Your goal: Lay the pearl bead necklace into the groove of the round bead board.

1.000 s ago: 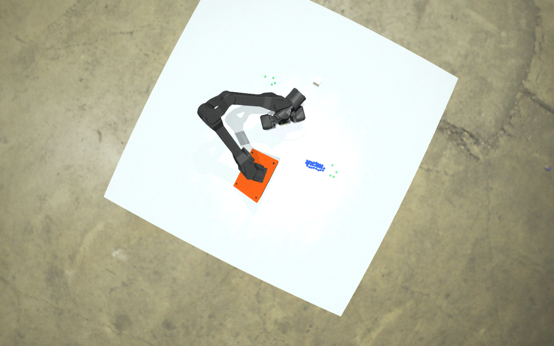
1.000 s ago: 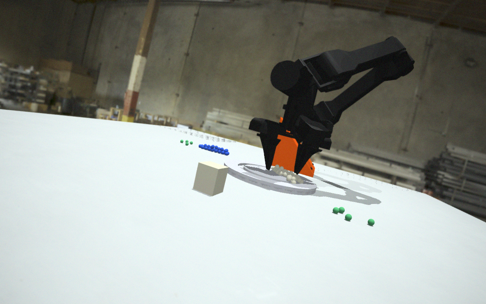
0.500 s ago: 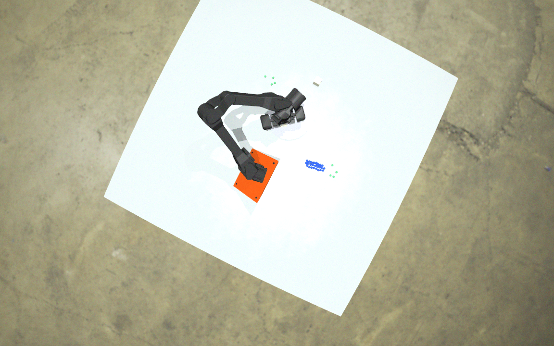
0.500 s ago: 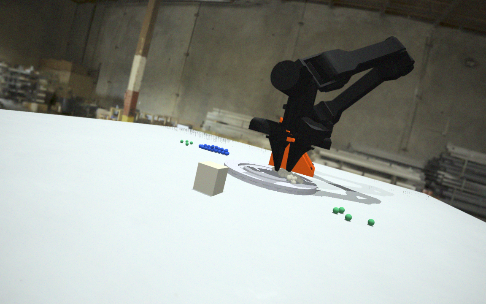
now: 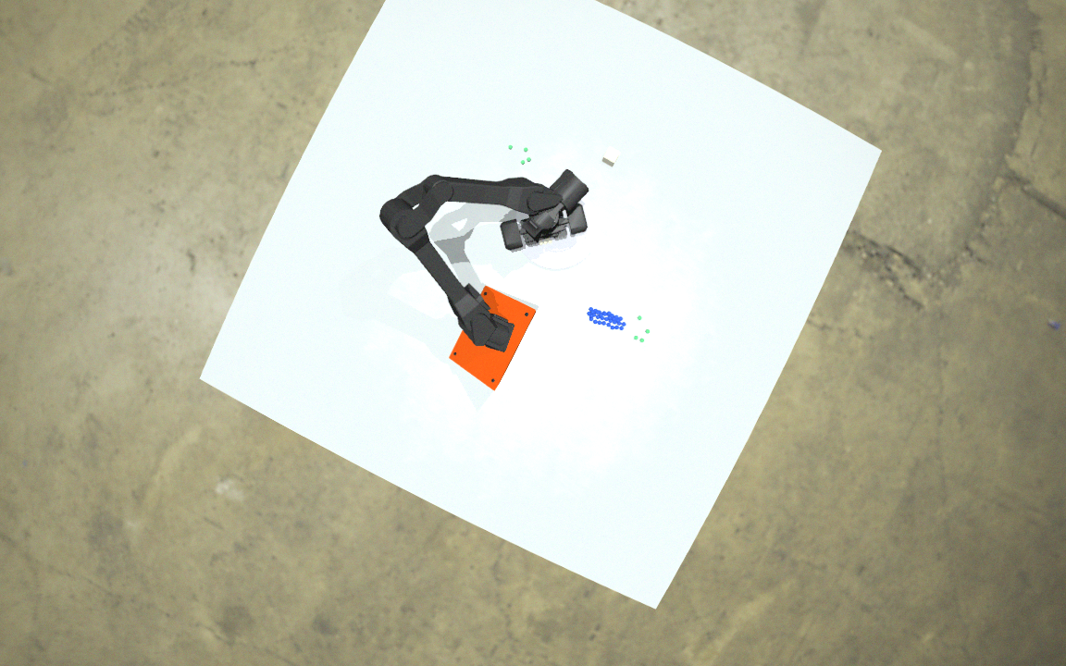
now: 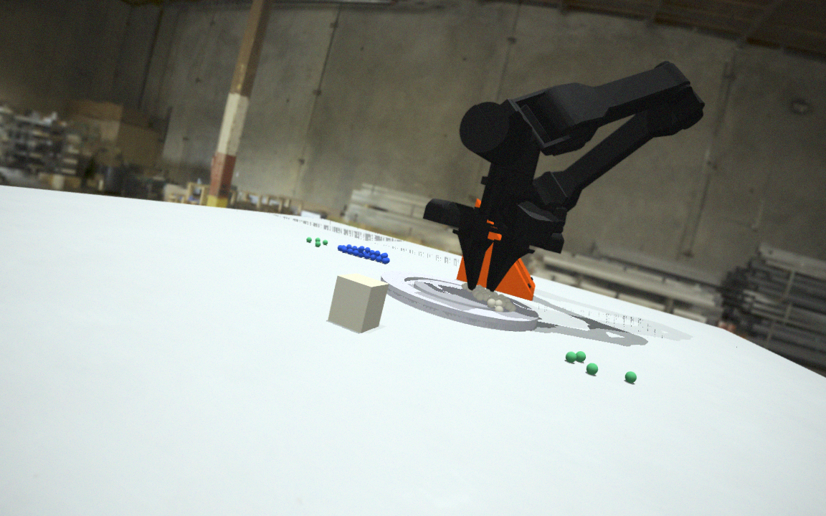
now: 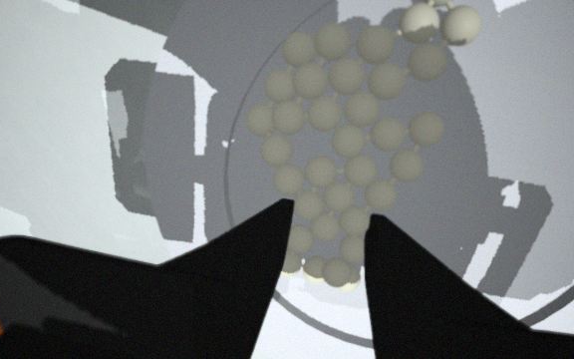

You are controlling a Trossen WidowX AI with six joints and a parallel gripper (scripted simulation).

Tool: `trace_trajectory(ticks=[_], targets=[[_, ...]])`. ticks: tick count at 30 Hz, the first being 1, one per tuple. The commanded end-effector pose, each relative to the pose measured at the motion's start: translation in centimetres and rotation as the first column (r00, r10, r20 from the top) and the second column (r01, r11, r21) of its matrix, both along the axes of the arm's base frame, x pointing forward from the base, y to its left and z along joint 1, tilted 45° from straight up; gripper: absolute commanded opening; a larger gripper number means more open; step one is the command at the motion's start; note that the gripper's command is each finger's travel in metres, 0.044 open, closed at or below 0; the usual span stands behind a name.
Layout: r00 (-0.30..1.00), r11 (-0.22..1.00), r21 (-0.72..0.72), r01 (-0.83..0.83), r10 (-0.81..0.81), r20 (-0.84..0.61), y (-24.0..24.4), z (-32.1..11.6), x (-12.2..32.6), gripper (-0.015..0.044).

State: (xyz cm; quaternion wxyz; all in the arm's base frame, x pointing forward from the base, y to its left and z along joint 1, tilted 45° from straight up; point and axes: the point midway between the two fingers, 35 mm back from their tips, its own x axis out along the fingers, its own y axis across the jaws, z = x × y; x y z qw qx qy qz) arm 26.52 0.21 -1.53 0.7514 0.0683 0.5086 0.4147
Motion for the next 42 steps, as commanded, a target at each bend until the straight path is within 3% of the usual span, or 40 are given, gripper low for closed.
trace_trajectory(ticks=[1,22,42], targets=[[1.0,1.0,0.003,0.004,-0.004,0.004,-0.6,0.6,-0.1,0.0],[1.0,1.0,0.003,0.005,-0.005,0.004,-2.9,-0.8,1.4,0.0],[1.0,1.0,0.003,0.005,-0.005,0.004,-2.1,-1.7,1.6,0.0]])
